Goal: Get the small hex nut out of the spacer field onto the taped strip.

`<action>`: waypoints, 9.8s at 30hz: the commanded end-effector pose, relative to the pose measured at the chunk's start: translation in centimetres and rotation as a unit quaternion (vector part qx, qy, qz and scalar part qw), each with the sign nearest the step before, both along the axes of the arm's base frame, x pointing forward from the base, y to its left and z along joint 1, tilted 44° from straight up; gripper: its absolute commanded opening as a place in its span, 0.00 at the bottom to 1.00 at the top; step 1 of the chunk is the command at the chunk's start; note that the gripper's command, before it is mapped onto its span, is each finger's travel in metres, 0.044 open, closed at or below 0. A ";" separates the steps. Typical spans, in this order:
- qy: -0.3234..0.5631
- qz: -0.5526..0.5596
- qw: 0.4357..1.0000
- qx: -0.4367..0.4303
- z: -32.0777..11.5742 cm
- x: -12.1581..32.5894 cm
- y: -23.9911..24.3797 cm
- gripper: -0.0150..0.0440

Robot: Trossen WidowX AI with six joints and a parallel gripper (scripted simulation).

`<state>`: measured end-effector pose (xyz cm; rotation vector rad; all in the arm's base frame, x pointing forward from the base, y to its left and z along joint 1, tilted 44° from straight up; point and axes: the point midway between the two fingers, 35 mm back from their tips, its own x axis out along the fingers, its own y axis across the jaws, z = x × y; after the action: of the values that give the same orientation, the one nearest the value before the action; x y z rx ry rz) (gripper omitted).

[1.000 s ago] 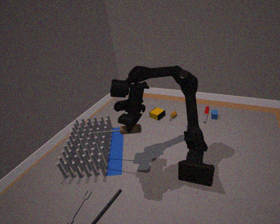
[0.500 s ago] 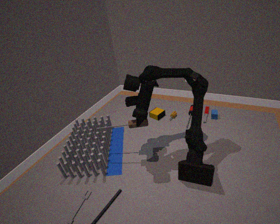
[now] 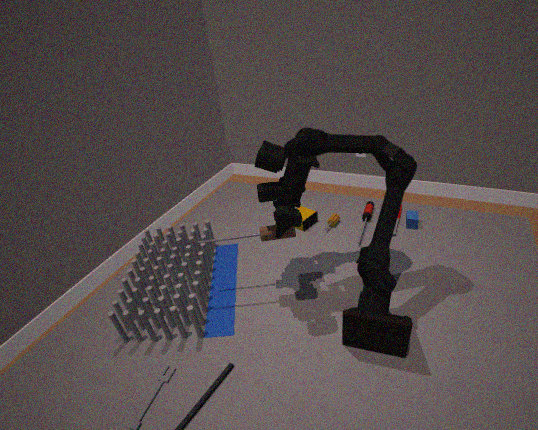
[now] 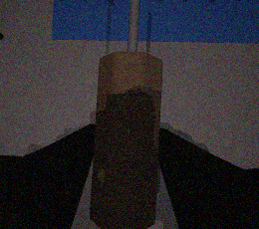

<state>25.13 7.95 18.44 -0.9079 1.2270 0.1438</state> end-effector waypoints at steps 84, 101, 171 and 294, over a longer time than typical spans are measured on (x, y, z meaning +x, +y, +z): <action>-0.007 0.008 1.000 -0.002 -11.5 4.3 -9.6 0.25; -0.007 0.008 1.000 -0.002 -11.8 5.1 -9.2 0.25; -0.009 0.008 1.000 -0.002 -13.0 8.6 -7.2 0.25; -0.011 0.011 1.000 -0.002 -15.9 14.5 -4.5 0.25</action>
<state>39.60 3.53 2.89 -0.9189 1.2010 0.1397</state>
